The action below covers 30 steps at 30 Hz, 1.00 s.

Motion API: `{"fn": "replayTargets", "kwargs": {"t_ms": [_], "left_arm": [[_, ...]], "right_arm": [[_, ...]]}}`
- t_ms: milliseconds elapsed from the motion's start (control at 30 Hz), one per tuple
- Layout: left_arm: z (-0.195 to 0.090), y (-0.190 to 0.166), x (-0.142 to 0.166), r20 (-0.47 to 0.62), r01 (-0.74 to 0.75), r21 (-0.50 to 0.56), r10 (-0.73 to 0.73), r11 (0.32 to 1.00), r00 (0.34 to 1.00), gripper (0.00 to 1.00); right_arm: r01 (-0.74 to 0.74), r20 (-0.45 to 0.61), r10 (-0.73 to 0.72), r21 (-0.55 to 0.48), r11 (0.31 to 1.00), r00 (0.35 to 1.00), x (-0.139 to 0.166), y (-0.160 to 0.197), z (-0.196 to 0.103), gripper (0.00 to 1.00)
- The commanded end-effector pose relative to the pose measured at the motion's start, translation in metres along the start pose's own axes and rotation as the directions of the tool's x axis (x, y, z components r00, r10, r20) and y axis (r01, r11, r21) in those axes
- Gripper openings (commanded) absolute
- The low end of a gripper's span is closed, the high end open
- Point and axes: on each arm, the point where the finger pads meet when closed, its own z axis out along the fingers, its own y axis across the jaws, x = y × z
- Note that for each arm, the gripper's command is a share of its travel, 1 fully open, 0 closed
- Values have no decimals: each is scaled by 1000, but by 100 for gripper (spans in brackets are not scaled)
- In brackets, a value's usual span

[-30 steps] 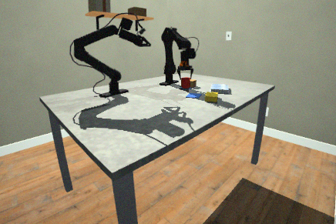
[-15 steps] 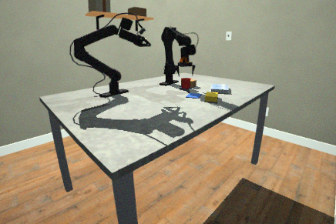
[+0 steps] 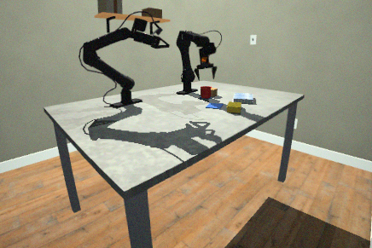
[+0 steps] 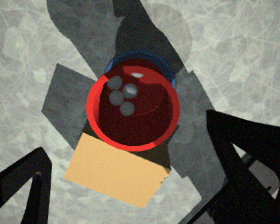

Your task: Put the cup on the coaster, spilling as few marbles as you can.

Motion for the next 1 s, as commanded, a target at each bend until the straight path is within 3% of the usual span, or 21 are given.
{"fn": "replayTargets", "kwargs": {"t_ms": [0,200,300,567,767,967], "left_arm": [[-1,3,1,112,193,-34,-188,981,976,100],[-1,5,9,227,381,-45,-362,923,904,100],[-1,5,9,249,414,-43,-391,909,886,100],[2,5,21,386,617,-14,-565,787,729,100],[6,-2,27,387,613,-6,-564,790,730,100],[6,-2,27,386,612,-6,-562,791,731,100]], "right_arm": [[-7,112,-6,109,994,994,-41,-31,17,100],[-43,194,-15,293,955,981,-68,-91,26,100],[-47,214,-23,316,947,977,-74,-101,26,100],[-113,303,-93,599,793,949,-101,-214,4,100],[-140,309,-115,692,709,944,-101,-260,-14,100],[-152,299,-96,706,691,950,-94,-271,-16,100]]}}
